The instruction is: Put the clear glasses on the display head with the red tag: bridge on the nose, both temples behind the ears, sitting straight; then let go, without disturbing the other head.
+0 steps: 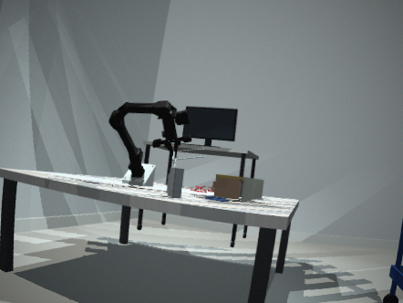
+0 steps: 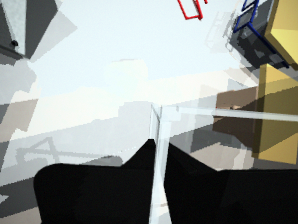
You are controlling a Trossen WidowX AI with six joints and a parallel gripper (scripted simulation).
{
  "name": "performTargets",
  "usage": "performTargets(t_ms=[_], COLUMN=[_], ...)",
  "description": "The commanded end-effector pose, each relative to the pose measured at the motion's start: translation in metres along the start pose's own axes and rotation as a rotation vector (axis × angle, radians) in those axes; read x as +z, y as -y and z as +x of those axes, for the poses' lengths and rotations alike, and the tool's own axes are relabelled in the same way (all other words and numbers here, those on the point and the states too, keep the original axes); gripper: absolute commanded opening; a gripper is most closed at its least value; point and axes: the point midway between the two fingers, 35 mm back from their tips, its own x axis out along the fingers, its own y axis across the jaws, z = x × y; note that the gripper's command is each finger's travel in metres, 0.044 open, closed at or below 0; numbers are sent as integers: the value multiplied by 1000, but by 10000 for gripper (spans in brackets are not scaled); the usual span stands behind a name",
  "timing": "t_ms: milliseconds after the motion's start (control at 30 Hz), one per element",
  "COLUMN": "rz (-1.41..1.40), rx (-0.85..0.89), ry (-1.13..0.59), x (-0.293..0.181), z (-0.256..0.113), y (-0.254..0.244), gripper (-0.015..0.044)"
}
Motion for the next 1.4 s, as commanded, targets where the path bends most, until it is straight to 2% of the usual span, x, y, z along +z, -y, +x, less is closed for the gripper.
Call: performTargets(t_ms=[0,833,1100,1367], rz=[33,176,191,170], rx=[52,235,235,152], ry=[-27,-297,-351,-383], x=[12,91,102,100], z=[12,78,87,92], y=[9,31,30,29], gripper=[0,0,0,0])
